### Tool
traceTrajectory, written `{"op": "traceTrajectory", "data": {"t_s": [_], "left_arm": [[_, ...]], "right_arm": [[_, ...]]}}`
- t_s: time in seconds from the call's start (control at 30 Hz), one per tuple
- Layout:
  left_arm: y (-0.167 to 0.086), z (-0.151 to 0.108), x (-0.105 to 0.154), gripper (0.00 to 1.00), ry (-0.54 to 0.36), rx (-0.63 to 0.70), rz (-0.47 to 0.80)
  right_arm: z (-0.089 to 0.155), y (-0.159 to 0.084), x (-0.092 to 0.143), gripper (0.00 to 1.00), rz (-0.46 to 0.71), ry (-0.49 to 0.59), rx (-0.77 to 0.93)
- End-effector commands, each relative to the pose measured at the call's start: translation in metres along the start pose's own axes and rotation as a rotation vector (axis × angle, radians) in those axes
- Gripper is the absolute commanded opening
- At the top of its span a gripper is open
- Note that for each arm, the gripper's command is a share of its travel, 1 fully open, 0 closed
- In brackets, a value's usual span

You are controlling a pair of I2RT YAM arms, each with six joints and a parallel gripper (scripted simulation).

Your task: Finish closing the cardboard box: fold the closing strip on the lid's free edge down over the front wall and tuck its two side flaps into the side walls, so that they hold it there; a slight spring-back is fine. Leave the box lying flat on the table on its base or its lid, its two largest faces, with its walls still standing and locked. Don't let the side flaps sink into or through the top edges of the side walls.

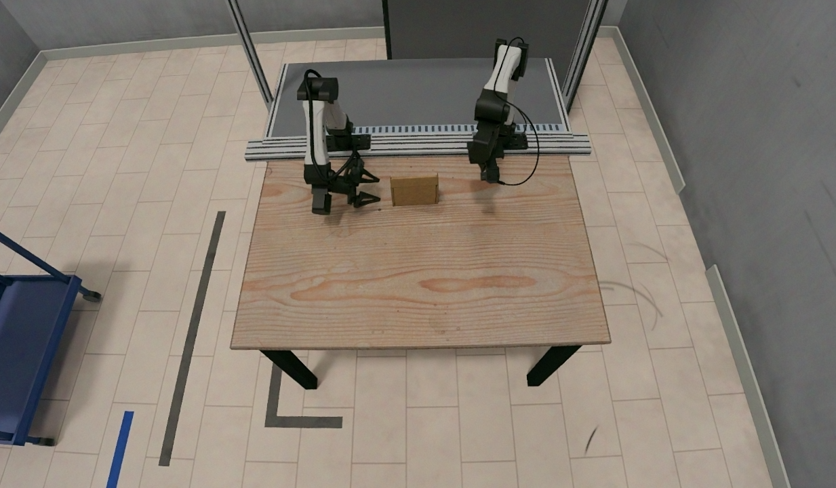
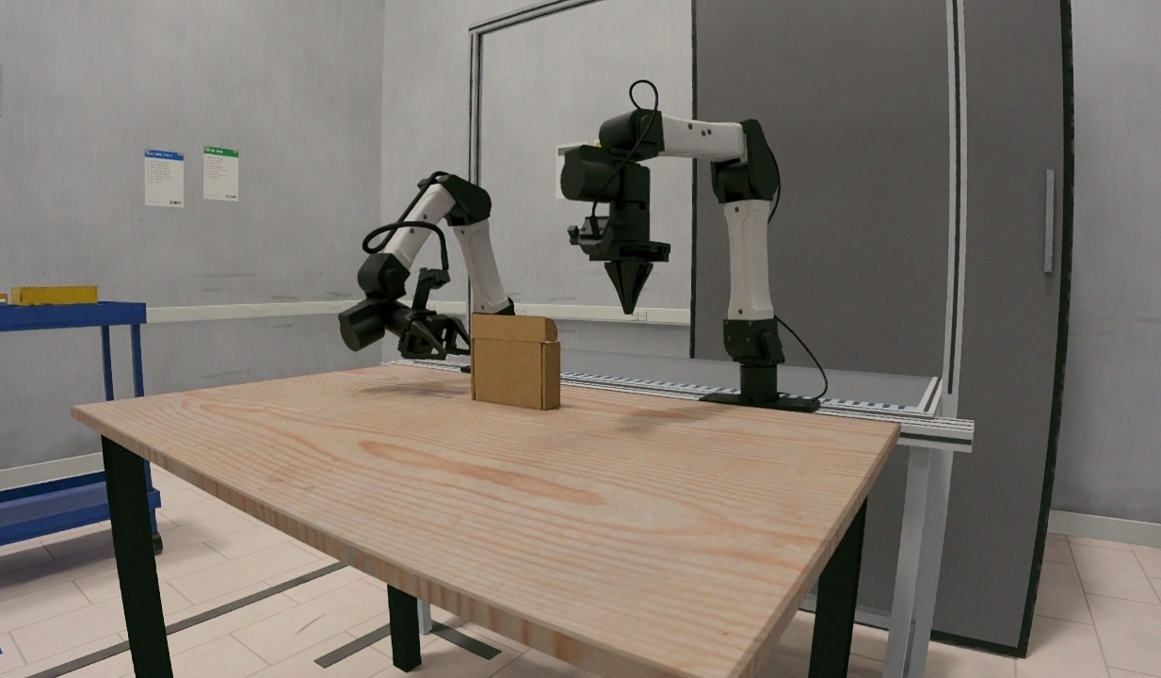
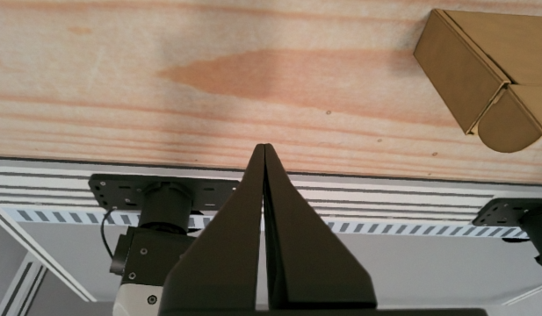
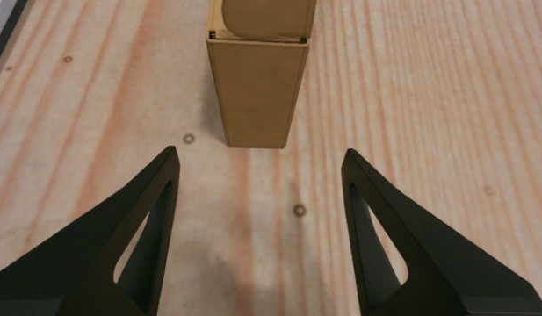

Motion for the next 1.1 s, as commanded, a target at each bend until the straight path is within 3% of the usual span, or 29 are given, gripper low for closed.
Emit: {"op": "traceTrajectory", "data": {"t_s": [0.0, 1.07], "left_arm": [[0.0, 0.0, 0.003, 0.01, -0.005, -0.005, -0.009], [0.0, 0.0, 0.003, 0.01, -0.005, -0.005, -0.009]], "right_arm": [[-0.002, -0.002, 0.006, 0.8, 0.006, 0.009, -0.002], [-0.002, 0.003, 0.036, 0.8, 0.003, 0.011, -0.013]]}}
Point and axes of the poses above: on each arm, the point where the finger pads meet when closed, its own x axis back along the fingers, its own z axis across the jaws, y = z × x, the point moved 7 cm from there along x, back along the fingers, and after that the axes turned 6 degrees about x, right-handed, at the moved point
